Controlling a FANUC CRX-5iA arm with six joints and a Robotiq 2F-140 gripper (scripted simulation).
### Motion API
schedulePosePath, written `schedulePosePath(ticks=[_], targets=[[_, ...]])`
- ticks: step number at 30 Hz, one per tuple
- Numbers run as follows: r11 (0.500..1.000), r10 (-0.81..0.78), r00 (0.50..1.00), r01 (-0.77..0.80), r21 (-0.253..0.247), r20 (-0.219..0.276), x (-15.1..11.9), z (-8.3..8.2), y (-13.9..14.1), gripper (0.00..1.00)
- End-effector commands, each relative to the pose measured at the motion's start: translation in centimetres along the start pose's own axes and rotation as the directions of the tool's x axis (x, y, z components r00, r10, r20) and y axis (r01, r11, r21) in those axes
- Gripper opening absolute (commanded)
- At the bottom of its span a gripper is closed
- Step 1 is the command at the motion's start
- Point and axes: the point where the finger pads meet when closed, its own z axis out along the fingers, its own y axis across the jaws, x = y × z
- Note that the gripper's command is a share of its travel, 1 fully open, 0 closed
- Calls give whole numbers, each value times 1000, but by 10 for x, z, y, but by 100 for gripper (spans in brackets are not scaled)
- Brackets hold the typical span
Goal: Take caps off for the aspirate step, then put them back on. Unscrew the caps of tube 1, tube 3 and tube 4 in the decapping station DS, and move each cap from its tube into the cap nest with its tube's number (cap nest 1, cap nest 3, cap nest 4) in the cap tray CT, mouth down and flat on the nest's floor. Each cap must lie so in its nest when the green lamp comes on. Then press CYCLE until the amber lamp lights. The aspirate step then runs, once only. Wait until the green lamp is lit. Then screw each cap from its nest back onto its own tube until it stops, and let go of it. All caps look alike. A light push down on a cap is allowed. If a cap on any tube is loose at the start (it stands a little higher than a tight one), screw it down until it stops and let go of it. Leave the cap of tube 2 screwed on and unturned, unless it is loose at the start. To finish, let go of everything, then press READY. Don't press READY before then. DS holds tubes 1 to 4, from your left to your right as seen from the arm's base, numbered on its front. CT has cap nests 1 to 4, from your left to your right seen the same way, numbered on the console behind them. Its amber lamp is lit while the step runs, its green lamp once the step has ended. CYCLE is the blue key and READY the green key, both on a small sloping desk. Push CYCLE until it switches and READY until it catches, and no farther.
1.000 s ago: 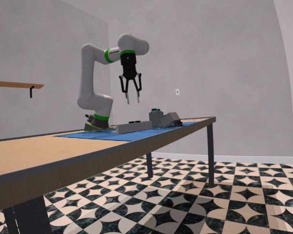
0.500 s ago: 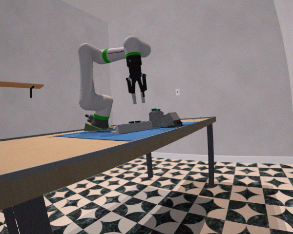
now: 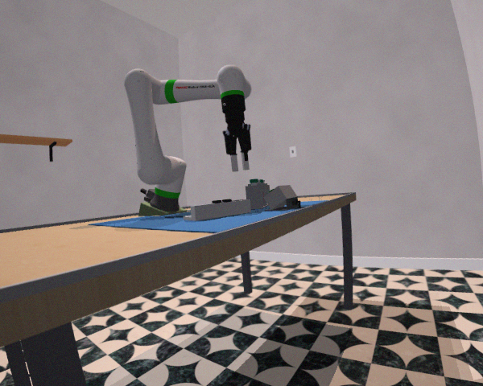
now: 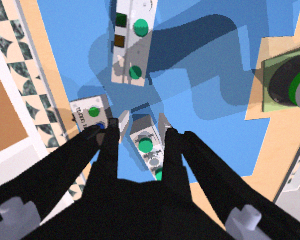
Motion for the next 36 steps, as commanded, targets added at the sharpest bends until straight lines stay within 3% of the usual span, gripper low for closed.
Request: schedulePosePath(ticks=[1, 11, 19, 30, 36], targets=[[1000, 20, 999, -19, 13, -47, -33, 2, 4, 35], [1000, 20, 999, -19, 13, -47, -82, 4, 9, 35], [1000, 20, 999, -19, 13, -47, -83, 4, 10, 35], [1000, 20, 999, -19, 13, -47, -81, 37, 9, 35], [1000, 20, 999, -19, 13, -47, -81, 40, 9, 35]])
